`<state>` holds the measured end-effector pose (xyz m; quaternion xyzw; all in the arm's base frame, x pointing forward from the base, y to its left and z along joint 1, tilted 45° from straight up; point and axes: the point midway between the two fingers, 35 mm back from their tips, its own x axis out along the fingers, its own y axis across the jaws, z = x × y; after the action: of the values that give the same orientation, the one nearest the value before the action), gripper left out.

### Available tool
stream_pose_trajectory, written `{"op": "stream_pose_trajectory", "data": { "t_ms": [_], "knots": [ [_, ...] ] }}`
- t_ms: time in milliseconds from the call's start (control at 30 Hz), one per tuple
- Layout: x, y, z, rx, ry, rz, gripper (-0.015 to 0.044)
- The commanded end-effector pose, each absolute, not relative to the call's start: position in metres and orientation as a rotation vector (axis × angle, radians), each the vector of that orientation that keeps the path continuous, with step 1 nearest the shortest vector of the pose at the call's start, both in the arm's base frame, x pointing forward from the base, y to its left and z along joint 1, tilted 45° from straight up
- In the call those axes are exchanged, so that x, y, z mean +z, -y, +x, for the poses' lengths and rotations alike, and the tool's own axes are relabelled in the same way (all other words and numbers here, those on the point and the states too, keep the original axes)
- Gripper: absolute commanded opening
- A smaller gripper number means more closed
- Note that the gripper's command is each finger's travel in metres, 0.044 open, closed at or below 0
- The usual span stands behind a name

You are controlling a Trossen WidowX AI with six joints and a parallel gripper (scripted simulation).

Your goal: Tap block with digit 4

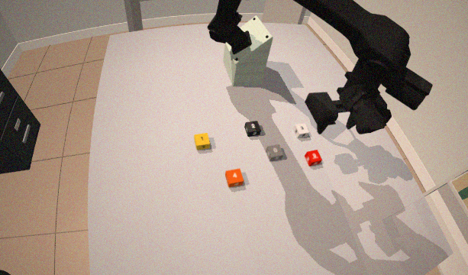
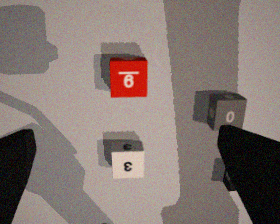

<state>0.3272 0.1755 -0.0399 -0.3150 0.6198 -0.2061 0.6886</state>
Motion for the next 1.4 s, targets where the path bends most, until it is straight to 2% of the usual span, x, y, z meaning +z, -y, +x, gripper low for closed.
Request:
{"op": "stream_pose_trajectory", "data": {
  "t_ms": [0,167,367,567,1367],
  "knots": [
    [-0.042,-0.174,0.327,-0.463,-1.389,-0.717,0.04],
    [-0.032,-0.167,0.333,-0.459,-1.391,-0.715,0.04],
    [0.044,-0.096,0.362,-0.449,-1.392,-0.712,0.04],
    [0.113,-0.02,0.362,-0.469,-1.388,-0.725,0.04],
    [0.115,-0.017,0.362,-0.471,-1.387,-0.725,0.04]
  ]
}}
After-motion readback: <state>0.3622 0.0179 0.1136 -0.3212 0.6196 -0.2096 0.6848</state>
